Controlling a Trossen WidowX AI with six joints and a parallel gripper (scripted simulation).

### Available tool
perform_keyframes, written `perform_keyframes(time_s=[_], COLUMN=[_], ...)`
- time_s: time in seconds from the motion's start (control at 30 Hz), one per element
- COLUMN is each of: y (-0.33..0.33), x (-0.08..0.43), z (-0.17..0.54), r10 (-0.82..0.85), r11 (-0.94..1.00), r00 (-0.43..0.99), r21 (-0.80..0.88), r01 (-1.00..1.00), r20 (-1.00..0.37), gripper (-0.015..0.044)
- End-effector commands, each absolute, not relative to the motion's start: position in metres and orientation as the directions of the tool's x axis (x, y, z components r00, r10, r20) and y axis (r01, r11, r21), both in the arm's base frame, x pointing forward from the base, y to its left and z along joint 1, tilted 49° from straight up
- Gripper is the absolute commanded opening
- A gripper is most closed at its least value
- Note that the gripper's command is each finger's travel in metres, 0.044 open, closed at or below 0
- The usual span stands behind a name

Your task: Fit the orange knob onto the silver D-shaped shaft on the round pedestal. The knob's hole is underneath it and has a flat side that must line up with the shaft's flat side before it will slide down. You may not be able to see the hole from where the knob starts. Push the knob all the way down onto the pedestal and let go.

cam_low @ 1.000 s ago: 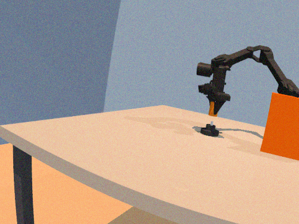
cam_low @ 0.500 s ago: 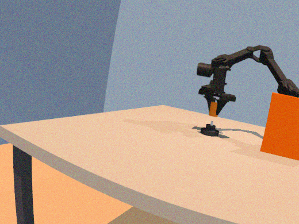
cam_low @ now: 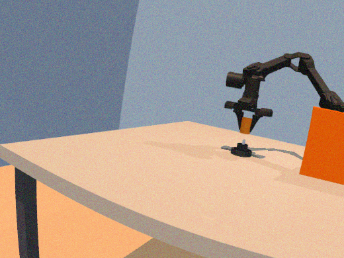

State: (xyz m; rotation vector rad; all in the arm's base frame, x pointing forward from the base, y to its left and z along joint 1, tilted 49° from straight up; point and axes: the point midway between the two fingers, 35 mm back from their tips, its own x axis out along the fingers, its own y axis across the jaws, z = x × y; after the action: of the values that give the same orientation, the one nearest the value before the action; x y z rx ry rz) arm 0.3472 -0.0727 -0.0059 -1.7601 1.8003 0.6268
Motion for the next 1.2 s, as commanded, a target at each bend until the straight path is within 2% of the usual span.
perform_keyframes(time_s=[0.0, 0.5, 1.17], y=[-0.074, -0.073, -0.089], x=[0.347, 0.347, 0.348], z=[-0.005, -0.005, -0.019], r10=[-0.75, -0.75, -0.751], r11=[-0.031, -0.303, -0.308], r00=[0.0, 0.0, 0.0], r21=[0.035, 0.344, 0.35], r01=[-0.999, -0.889, -0.884], r20=[-0.661, -0.661, -0.66], gripper=[0.0, 0.0, 0.0])
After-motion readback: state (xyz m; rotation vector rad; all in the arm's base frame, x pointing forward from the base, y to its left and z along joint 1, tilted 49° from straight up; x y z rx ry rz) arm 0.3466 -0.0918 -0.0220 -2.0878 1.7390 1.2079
